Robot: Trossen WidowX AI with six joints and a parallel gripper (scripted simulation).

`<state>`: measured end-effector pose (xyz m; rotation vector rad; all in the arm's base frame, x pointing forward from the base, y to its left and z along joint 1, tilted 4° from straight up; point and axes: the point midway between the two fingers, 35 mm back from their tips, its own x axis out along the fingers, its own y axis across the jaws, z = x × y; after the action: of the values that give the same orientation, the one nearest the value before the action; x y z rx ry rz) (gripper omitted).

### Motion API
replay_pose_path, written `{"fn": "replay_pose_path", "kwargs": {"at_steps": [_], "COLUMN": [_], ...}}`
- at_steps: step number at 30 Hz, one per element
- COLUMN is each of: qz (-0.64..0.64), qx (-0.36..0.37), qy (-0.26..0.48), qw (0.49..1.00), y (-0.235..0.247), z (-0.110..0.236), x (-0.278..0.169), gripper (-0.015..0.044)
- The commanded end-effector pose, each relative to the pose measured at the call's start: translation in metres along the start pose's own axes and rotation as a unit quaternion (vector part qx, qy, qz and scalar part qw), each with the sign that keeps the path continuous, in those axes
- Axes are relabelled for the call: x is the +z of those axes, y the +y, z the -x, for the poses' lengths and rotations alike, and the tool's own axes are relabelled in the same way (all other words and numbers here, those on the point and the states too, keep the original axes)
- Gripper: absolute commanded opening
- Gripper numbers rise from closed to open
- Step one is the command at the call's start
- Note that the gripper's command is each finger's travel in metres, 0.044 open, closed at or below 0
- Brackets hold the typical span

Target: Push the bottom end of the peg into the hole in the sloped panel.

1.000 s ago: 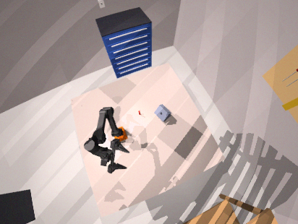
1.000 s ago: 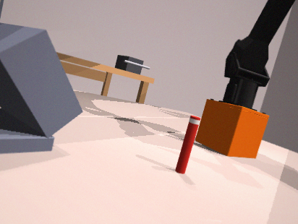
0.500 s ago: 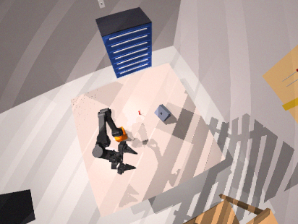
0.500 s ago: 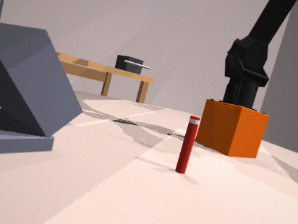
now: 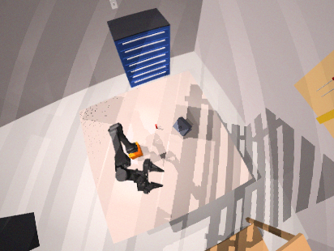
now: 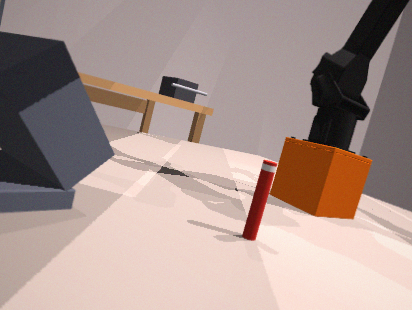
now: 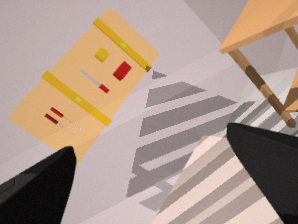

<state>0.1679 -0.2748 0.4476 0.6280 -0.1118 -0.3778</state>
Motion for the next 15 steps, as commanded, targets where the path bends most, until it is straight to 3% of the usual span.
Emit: {"fn": "replay_pose_path", "kwargs": {"at_steps": [1, 15], "qz": [-0.018, -0.053], "qx": [0.002, 0.016], "qy": [0.020, 0.081], "qw": [1.000, 0.995], "y": [-0.005, -0.002], "z": [-0.014, -0.055], "x": [-0.014, -0.056], "gripper": [0.0440, 0.0440]}}
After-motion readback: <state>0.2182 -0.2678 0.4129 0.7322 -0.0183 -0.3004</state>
